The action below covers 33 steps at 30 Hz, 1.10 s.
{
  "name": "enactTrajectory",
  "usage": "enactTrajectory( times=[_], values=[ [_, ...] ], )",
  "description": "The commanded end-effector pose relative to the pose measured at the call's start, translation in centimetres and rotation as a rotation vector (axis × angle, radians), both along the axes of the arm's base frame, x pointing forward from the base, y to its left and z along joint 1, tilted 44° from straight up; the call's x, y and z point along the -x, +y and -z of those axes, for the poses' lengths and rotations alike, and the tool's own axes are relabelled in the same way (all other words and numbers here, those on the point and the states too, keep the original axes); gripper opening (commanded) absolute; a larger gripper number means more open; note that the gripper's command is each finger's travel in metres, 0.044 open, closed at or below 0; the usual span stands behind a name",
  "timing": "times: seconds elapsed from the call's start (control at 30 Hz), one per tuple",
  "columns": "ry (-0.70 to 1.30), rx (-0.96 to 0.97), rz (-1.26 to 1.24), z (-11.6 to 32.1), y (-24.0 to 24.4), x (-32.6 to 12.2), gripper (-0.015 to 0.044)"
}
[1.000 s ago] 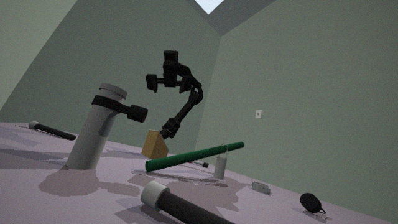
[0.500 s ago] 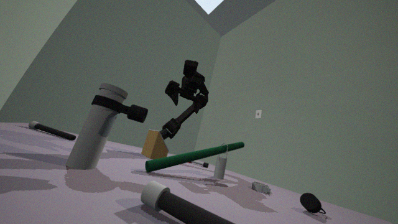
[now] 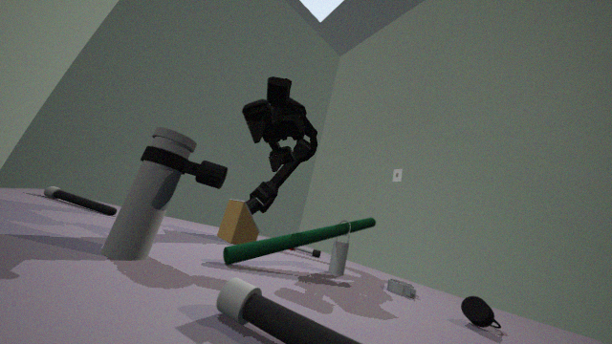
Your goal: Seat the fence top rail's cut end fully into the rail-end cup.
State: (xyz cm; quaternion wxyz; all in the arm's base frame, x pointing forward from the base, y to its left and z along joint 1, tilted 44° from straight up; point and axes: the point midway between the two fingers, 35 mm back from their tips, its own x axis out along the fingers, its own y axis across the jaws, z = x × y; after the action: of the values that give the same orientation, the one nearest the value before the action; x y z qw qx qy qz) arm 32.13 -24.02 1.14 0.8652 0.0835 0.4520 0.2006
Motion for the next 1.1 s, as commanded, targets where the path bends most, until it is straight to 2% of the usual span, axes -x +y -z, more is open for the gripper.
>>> enactTrajectory(
  times=[0.0, 0.1, 0.6, 0.8, 1.07],
  values=[
    [-0.194, 0.333, -0.437, 5.9, -4.1, -0.5, 0.0440],
    [-0.222, 0.379, -0.501, 6.7, -4.6, -0.5, 0.0440],
    [-0.222, 0.379, -0.501, 6.7, -4.6, -0.5, 0.0440],
    [-0.223, 0.378, -0.501, 8.7, -2.7, -0.7, 0.0440],
    [-0.223, 0.378, -0.501, 8.9, -2.7, -0.8, 0.0440]
  ],
)
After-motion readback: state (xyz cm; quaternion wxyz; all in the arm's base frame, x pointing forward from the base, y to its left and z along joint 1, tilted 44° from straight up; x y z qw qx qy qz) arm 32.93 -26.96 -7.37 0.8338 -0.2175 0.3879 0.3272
